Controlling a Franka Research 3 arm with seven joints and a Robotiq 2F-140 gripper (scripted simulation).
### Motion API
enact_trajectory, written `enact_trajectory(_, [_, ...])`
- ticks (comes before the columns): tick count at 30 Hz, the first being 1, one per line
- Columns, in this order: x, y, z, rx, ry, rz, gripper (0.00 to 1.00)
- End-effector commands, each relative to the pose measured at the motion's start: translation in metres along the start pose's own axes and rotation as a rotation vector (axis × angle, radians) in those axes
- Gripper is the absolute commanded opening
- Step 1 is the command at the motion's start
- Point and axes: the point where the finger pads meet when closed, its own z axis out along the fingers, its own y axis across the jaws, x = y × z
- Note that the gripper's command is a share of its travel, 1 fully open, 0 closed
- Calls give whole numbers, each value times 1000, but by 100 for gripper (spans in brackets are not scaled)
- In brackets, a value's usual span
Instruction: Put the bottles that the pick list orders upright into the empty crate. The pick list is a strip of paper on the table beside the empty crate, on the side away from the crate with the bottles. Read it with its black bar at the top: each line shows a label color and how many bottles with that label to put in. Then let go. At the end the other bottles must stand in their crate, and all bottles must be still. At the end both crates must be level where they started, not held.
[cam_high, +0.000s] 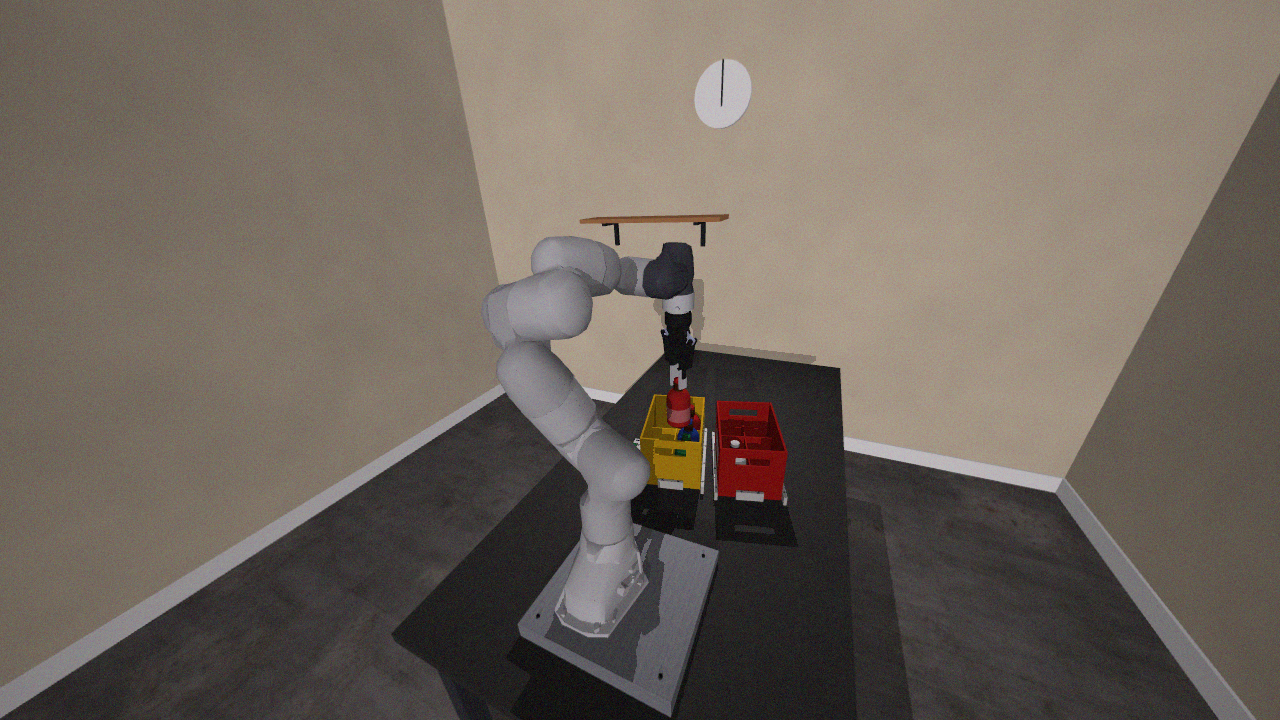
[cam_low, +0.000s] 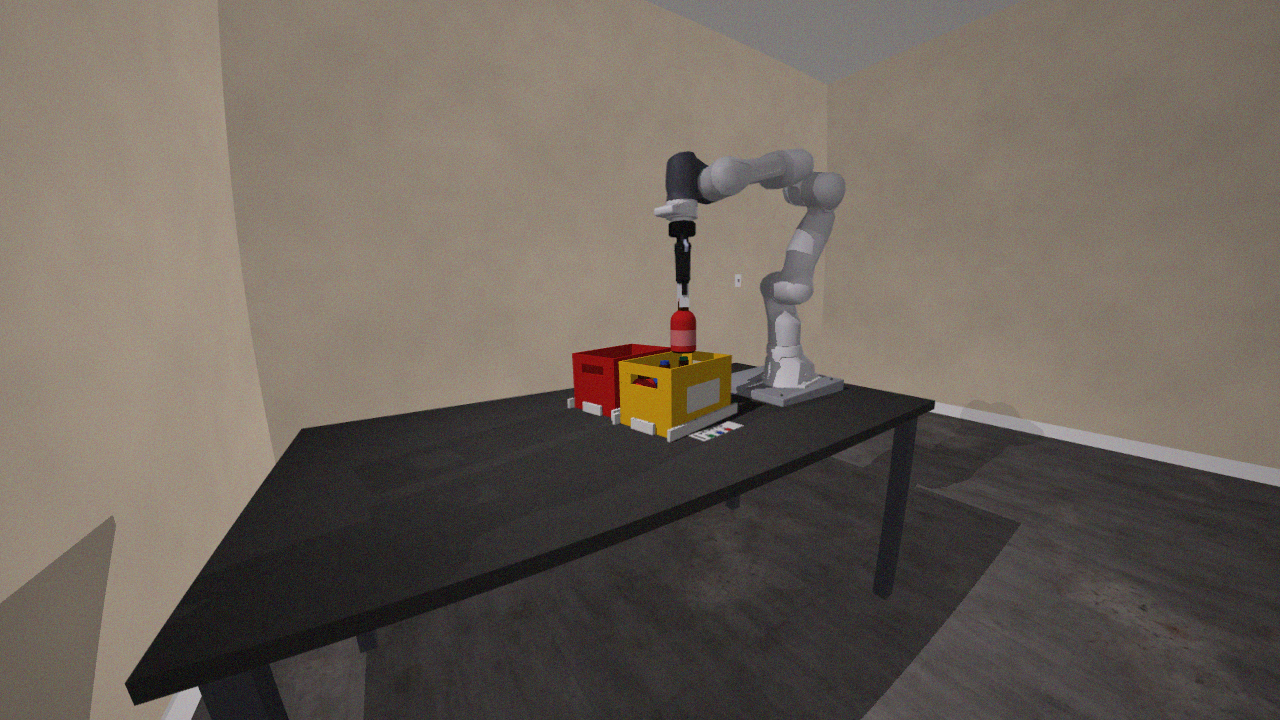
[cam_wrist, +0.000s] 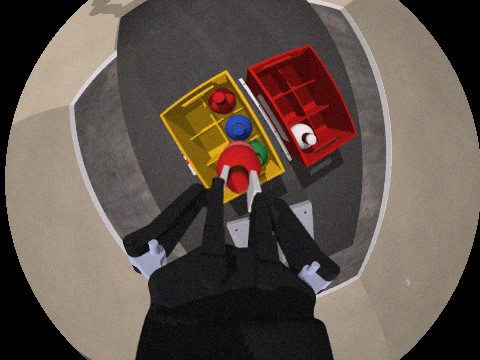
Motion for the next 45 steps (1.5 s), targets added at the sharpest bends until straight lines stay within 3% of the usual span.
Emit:
enact_trajectory(1, [-5, -4, -3, 4, 4, 7, 0])
enact_trajectory(34, [-64, -17, -3, 4, 4, 7, 0])
enact_trajectory(45, [-71, -21, -3, 4, 4, 7, 0])
